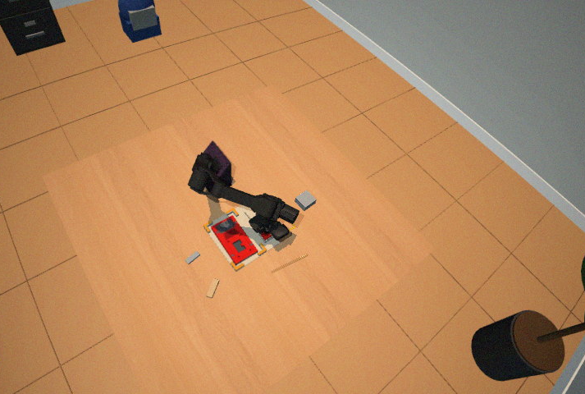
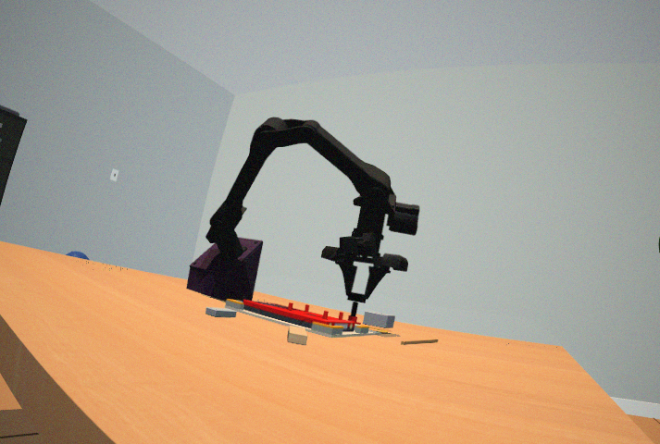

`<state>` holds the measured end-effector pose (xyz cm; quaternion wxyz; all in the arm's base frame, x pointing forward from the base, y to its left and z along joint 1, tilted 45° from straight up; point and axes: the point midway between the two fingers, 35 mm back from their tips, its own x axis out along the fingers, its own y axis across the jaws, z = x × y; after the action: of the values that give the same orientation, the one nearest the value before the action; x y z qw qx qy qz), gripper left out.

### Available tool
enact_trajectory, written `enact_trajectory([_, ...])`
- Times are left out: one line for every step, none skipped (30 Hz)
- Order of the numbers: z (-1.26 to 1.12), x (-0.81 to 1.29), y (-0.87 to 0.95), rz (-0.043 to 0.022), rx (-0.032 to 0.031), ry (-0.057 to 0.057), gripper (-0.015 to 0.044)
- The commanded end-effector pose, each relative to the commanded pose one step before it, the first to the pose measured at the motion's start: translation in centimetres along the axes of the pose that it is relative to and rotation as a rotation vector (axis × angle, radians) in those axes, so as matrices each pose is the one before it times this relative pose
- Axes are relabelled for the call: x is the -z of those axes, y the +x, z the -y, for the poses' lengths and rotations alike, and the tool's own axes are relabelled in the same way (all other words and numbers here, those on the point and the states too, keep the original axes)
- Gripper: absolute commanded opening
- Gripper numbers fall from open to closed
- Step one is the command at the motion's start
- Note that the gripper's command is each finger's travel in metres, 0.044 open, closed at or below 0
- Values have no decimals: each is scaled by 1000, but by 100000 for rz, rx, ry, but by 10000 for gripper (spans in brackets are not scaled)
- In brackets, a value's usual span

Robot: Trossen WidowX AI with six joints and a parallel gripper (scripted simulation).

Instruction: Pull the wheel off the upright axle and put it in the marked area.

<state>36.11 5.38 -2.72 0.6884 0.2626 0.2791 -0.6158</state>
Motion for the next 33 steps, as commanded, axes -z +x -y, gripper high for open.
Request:
enact_trajectory([-183,-12,-465,-770,-701,1065,0])
enact_trajectory([0,0,0,0,0,0,0])
enact_trajectory([0,0,0,0,0,0,0])
enact_trajectory([0,3,-79,-8,0,-1,0])
enact_trajectory([0,5,-143,-14,0,-2,0])
enact_trajectory([2,7,-213,-20,0,-3,0])
enact_trajectory([8,7,-289,-24,1,-4,0])
enact_trajectory([20,6,-370,-27,3,-5,0])
enact_trajectory([41,1,-457,-27,5,-6,0])
enact_trajectory([70,-6,-518,-22,9,-7,0])
enact_trajectory([101,-13,-538,-14,12,-7,0])
enact_trajectory([118,-9,-438,-5,13,-6,0])
enact_trajectory([87,8,-196,-1,7,-4,0])
enact_trajectory([94,34,-114,-1,6,-4,0])
enact_trajectory([59,45,-30,-2,3,-2,0])
enact_trajectory([46,46,-8,-3,2,-2,0])
enact_trajectory([42,45,-3,-3,1,-1,0])
enact_trajectory([89,130,845,1011,839,-1611,0])
enact_trajectory([87,237,-34,-86,-35,24,0])
enact_trajectory([149,393,-55,-139,-56,41,0])
enact_trajectory([190,480,-65,-163,-64,51,0])
enact_trajectory([197,476,-63,-154,-60,53,0])
enact_trajectory([203,472,-60,-145,-55,54,0])
enact_trajectory([210,467,-58,-135,-51,56,0])
enact_trajectory([216,463,-55,-126,-47,58,0])
enact_trajectory([223,458,-53,-117,-43,60,0])
enact_trajectory([229,453,-50,-107,-39,61,0])
enact_trajectory([234,445,-42,-45,-152,-298,0])
enact_trajectory([237,439,-40,-40,-144,-280,0])
enact_trajectory([230,415,-38,-50,-93,-132,0])
enact_trajectory([234,411,-36,-42,-92,-130,0])
enact_trajectory([237,404,-33,-37,-84,-111,0])
enact_trajectory([231,384,-32,-42,-45,-1,0])
